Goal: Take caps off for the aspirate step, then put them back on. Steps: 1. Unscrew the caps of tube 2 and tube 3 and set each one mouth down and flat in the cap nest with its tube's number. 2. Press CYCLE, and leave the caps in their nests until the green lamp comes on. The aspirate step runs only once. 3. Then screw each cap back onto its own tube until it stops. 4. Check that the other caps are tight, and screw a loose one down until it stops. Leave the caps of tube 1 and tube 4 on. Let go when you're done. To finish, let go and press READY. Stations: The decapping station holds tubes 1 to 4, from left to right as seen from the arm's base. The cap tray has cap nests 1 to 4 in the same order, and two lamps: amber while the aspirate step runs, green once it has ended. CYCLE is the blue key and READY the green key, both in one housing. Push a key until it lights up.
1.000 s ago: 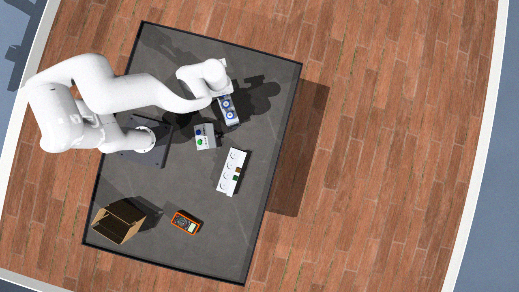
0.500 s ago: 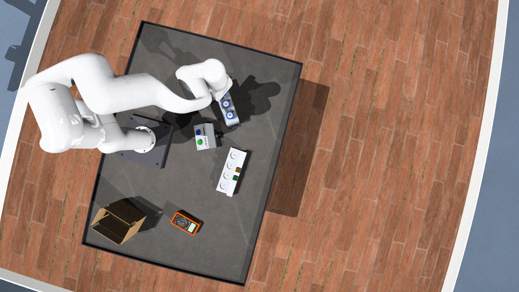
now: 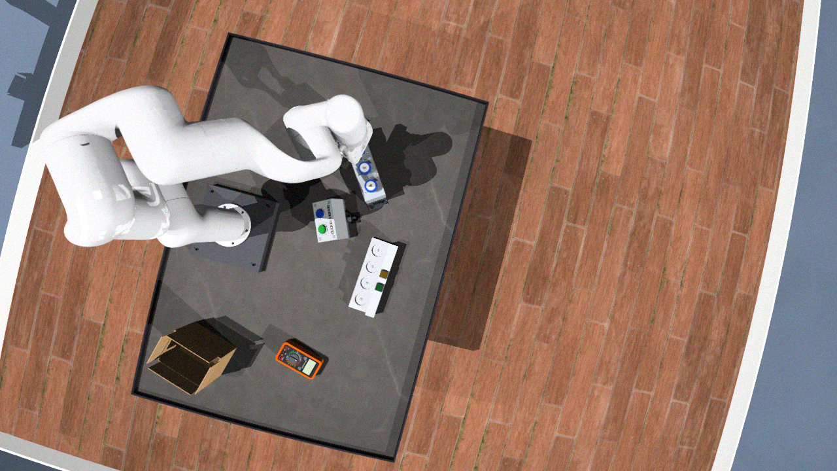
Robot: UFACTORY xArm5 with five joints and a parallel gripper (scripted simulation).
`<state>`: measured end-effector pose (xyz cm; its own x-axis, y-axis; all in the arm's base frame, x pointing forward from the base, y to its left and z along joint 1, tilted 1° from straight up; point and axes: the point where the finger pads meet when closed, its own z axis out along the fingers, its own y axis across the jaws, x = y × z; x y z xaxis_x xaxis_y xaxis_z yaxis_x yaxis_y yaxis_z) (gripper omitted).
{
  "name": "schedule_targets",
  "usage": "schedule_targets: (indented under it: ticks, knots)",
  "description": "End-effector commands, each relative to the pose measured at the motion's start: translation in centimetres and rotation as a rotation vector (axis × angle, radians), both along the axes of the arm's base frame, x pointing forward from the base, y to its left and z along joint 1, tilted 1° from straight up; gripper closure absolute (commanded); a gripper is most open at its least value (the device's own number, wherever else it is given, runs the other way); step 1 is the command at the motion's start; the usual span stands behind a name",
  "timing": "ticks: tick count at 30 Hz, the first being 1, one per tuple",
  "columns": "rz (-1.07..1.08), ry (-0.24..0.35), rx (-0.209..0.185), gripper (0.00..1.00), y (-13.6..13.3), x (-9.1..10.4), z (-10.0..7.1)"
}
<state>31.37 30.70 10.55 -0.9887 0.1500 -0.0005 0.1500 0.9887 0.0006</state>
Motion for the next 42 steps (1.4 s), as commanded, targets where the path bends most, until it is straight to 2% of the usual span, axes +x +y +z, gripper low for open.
schedule_targets:
  ticks: [1,5,8,14,16,18,26,35,36,42]
  knots:
    - [0.001,-0.012,-0.006,0.54,0.08,0.1,0.19]
    - [0.001,-0.012,-0.006,0.54,0.08,0.1,0.19]
    - [-0.249,-0.013,-0.005,0.54,0.08,0.1,0.2]
    - [-0.505,-0.013,-0.002,0.54,0.08,0.1,0.2]
    - [-0.505,-0.013,-0.002,0.54,0.08,0.1,0.2]
    - [-0.683,-0.013,-0.001,0.54,0.08,0.1,0.2]
    - [-1.031,-0.013,0.001,0.54,0.08,0.1,0.2]
    - [-1.046,-0.014,0.001,0.54,0.08,0.1,0.2]
    - [-1.046,-0.014,0.001,1.0,0.08,0.1,0.2]
    - [-1.046,-0.014,0.001,1.0,0.08,0.1,0.2]
